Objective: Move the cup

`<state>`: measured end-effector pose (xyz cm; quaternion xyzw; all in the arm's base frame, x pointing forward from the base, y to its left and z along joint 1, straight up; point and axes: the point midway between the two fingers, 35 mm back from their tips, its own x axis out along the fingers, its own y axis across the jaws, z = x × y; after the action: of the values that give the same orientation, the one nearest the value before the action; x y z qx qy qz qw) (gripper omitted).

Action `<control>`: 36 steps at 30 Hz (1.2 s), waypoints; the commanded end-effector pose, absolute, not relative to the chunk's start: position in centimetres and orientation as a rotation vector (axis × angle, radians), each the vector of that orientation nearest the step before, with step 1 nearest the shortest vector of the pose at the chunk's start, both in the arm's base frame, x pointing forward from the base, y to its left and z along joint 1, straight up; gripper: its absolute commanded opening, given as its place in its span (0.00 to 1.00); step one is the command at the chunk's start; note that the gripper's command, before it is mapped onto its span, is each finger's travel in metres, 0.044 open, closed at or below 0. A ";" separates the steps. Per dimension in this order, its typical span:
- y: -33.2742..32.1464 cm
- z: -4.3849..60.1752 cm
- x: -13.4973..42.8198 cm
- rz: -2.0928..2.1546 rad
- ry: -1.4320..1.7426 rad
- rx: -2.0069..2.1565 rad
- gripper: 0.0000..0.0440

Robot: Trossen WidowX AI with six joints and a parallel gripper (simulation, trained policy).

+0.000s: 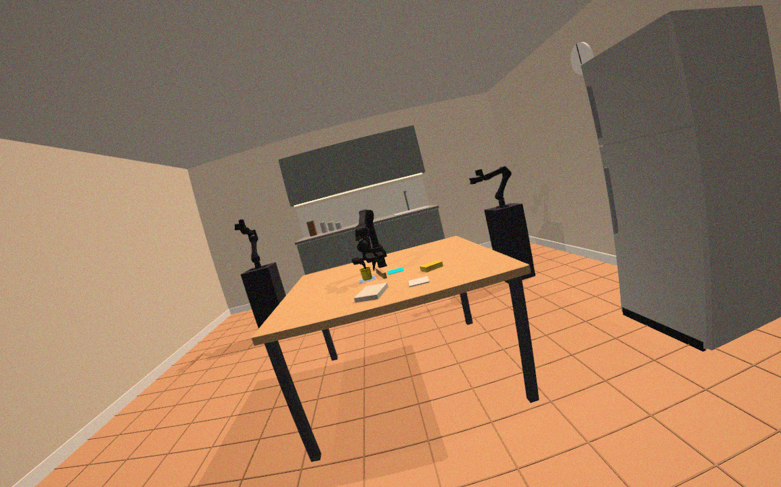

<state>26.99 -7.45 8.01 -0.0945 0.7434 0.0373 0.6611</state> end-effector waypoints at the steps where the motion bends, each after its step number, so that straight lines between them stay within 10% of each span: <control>1: -7.6 6.5 26.8 0.135 1.692 -0.248 0.45; 11: -7.9 5.8 26.4 0.258 1.688 -0.350 0.01; 36: -5.1 11.4 27.2 0.409 1.599 -0.475 0.06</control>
<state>26.88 -5.83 10.46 -0.2020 0.7134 0.1726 0.6484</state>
